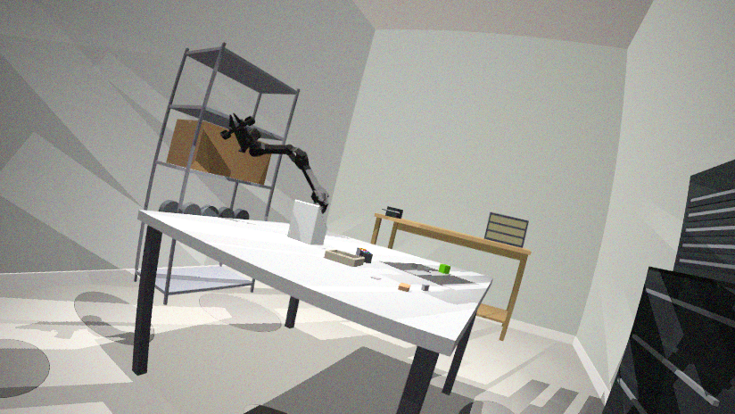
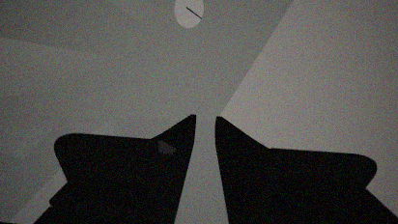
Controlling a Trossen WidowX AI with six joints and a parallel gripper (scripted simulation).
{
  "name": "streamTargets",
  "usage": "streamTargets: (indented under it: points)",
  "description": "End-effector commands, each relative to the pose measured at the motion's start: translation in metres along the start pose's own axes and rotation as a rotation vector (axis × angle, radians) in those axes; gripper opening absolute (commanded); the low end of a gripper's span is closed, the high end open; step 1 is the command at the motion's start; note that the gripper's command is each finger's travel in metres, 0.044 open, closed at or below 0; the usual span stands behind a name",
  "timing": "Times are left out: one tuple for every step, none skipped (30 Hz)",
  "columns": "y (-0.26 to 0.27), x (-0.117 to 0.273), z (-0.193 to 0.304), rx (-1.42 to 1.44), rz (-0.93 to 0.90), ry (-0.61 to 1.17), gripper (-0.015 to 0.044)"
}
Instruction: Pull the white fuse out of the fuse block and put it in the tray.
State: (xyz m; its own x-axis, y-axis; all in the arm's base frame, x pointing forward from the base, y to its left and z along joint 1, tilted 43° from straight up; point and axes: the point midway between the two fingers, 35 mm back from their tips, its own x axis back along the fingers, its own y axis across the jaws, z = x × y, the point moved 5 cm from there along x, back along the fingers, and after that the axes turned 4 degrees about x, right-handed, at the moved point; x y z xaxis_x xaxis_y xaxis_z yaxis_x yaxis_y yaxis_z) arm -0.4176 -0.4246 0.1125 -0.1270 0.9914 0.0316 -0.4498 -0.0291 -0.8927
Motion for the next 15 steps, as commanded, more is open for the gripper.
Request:
streamTargets:
  points:
    - [-0.018,-0.048,-0.046,-0.264,-0.011,-0.107,0.0073]
    - [-0.023,-0.059,-0.058,-0.330,-0.017,-0.136,0.0073]
    - [-0.028,-0.070,-0.071,-0.396,-0.026,-0.165,0.0073]
    - [-0.034,-0.080,-0.084,-0.462,-0.036,-0.193,0.0073]
    - [-0.039,-0.089,-0.097,-0.527,-0.049,-0.222,0.0073]
    - [-0.045,-0.098,-0.111,-0.591,-0.064,-0.250,0.0073]
    - [-0.051,-0.107,-0.125,-0.654,-0.081,-0.278,0.0073]
    - [-0.056,-0.115,-0.138,-0.717,-0.100,-0.305,0.0073]
    - [-0.062,-0.122,-0.153,-0.778,-0.120,-0.332,0.0073]
    - [-0.068,-0.129,-0.167,-0.839,-0.143,-0.359,0.0073]
    - [-0.074,-0.136,-0.181,-0.899,-0.168,-0.384,0.0073]
    - [-0.080,-0.142,-0.196,-0.959,-0.196,-0.409,0.0073]
    - [-0.086,-0.147,-0.211,-1.017,-0.225,-0.433,0.0073]
    - [-0.092,-0.152,-0.226,-1.075,-0.256,-0.456,0.0073]
    - [-0.098,-0.156,-0.241,-1.131,-0.290,-0.479,0.0073]
